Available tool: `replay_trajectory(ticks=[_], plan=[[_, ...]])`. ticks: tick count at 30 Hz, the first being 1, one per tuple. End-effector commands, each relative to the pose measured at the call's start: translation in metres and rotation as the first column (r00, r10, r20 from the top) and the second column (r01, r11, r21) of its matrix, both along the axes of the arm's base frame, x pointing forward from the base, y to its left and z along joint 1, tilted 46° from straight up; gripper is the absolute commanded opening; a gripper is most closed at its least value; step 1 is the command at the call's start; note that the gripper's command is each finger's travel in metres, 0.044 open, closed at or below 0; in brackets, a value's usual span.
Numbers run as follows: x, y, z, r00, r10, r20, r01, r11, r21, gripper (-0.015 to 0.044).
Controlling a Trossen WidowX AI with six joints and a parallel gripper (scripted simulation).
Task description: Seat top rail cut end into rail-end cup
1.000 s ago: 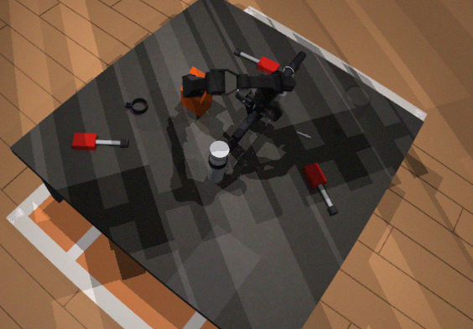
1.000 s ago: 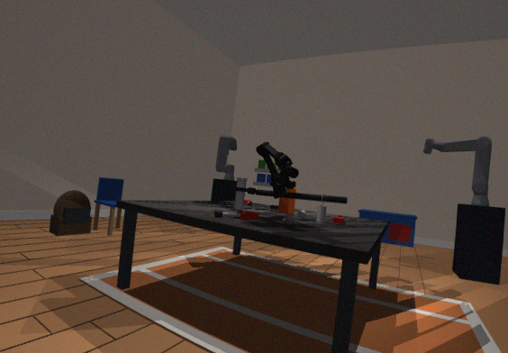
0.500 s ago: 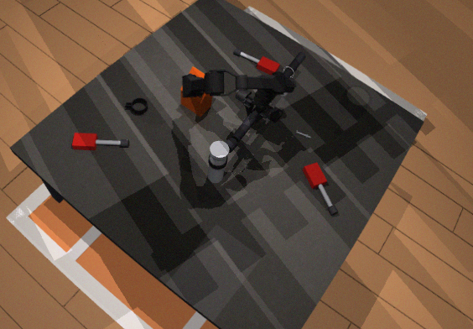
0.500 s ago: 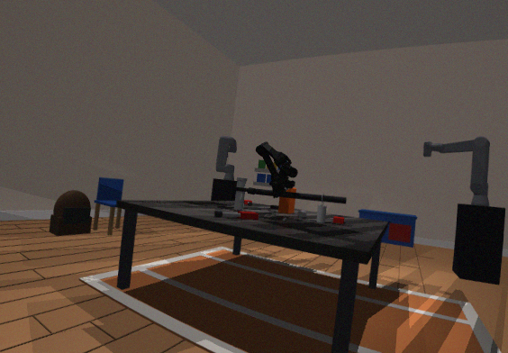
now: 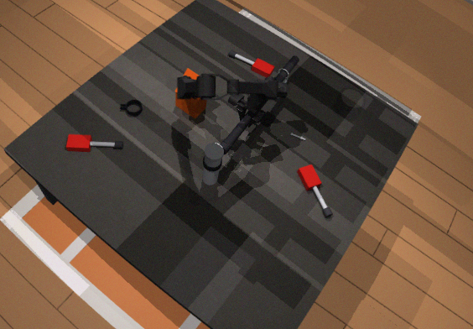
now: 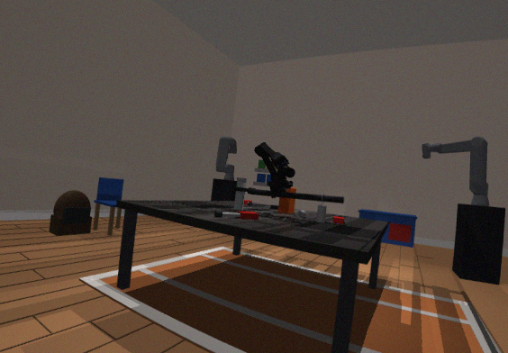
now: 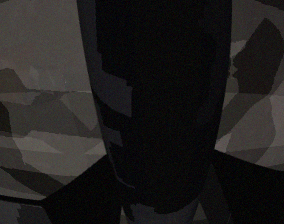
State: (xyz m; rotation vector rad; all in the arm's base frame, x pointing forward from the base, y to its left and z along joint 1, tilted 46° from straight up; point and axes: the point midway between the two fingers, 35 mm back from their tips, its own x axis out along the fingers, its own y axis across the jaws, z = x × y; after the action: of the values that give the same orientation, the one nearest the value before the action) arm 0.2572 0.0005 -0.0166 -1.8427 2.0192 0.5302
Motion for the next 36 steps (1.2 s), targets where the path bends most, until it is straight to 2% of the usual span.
replay_trajectory(ticks=[1, 36], plan=[[0.0, 0.0005, -0.0002, 1.0, -0.001, 0.0, 0.001, 1.0, 0.0, 0.0], [0.0, 0.0014, 0.003, 1.0, -0.002, 0.0, 0.002, 1.0, -0.01, 0.0]])
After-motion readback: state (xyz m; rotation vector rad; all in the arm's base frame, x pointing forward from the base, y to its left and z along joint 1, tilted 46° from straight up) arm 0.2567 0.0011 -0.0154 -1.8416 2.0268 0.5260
